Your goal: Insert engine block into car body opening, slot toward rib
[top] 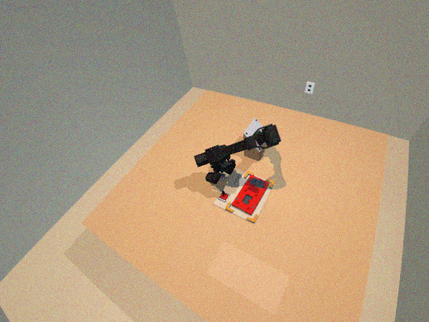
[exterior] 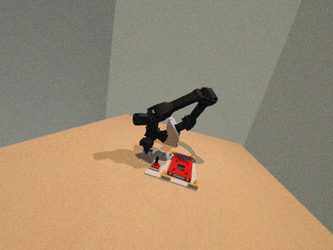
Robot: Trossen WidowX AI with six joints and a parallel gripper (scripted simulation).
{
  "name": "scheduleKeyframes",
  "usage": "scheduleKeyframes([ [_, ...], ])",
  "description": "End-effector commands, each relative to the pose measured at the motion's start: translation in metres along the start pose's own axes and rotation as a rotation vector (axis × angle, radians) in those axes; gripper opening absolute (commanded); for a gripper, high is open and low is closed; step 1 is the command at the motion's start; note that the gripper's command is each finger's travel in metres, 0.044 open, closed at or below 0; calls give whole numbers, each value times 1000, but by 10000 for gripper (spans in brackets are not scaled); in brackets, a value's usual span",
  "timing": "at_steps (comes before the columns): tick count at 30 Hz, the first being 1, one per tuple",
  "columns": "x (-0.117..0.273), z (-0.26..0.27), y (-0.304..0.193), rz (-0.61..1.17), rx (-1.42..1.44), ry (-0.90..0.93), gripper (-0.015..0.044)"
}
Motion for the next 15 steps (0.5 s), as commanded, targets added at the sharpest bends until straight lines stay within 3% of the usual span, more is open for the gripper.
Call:
scheduleKeyframes([
  [1,0,0,0,-5,-3,-3,151],
  [8,0,0,0,-5,-3,-3,105],
  [12,2,-1,-1,8,-13,-5,0],
  [15,8,-2,-3,31,-32,-9,0],
])
Point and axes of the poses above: the point midway between the two fingers, 35 mm back from their tips, its own x axis back along the fingers, its own z axis across the jaws, y = z × x, the point moved 9 cm from there along x, back along the fingers, and after that the axes turned 15 degrees about -x, right-handed, at the moved point
